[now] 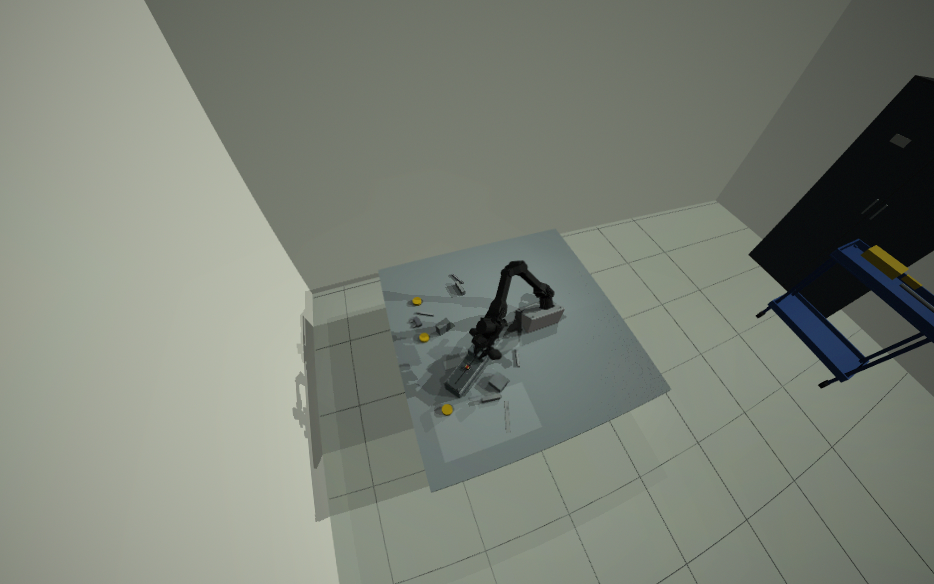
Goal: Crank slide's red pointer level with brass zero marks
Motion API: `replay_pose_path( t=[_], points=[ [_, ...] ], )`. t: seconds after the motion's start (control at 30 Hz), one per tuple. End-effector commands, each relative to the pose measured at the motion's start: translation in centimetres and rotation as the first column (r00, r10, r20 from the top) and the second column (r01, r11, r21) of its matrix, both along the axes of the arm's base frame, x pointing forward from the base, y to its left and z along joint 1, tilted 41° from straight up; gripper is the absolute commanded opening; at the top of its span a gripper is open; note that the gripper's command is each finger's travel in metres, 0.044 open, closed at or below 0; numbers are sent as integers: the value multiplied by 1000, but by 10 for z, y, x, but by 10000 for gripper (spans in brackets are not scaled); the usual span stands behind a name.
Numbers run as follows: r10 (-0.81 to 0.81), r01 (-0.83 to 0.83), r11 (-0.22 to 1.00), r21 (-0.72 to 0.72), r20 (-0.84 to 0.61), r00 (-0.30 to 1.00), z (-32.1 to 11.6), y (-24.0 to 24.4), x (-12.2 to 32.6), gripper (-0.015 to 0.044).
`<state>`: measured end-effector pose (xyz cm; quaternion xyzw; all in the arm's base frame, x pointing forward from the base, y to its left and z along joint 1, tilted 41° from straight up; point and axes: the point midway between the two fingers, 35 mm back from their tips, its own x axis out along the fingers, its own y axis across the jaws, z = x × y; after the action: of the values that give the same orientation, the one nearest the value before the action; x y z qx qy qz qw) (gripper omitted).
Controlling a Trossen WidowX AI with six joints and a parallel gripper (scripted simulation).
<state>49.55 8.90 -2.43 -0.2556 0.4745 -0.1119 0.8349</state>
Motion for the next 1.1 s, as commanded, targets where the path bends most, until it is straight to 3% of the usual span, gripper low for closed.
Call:
replay_pose_path(
  t=[0.0,0.2,0.27,0.83,1.07],
  points=[
    [0,0,1000,-1,0,1000,0,0,0,263],
    [0,0,1000,-1,0,1000,0,0,0,420],
    [0,0,1000,-1,0,1000,0,0,0,440],
    [0,0,1000,-1,0,1000,0,0,0,0],
    [0,0,1000,-1,0,1000,0,0,0,0]
  ],
)
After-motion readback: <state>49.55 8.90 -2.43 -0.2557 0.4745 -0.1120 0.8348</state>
